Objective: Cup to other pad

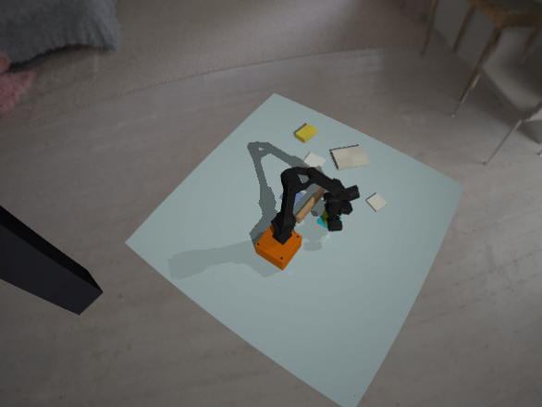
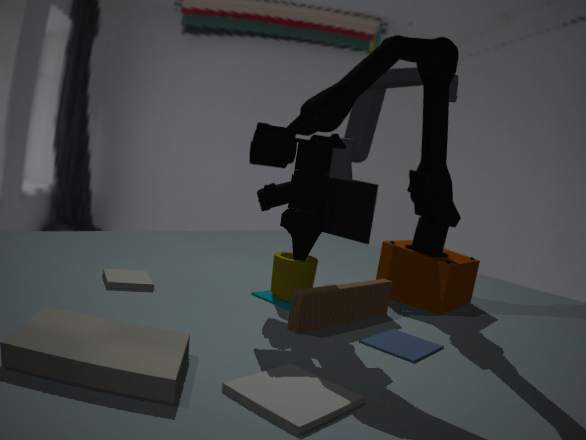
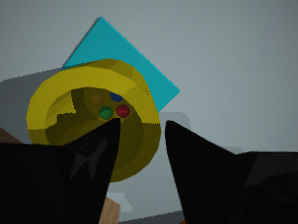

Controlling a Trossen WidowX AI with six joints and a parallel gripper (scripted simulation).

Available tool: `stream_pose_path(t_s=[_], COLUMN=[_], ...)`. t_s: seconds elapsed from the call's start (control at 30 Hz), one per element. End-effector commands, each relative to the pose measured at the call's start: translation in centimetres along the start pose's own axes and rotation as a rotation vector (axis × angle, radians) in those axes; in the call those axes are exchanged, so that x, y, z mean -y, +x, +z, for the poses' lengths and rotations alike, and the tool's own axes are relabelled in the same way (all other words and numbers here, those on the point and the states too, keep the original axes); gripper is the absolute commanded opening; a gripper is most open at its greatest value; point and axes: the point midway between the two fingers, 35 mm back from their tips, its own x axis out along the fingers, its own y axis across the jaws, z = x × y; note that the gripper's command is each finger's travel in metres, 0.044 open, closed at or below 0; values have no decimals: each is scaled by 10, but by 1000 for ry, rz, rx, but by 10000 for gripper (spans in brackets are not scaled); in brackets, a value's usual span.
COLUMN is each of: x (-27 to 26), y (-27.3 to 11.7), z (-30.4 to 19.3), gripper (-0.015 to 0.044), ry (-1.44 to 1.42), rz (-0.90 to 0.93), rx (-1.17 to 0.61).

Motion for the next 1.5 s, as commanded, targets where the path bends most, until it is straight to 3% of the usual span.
stream_pose_path(t_s=[0.0,0.77,1.13,1.47], x=[-1,-1,-1,-2], y=[-8,-40,-40,-80], z=[3,-2,-2,-2], gripper=[146,146,435,440], ry=[-1,2,2,2], rz=[1,-4,-1,-3], rx=[8,3,-3,2])
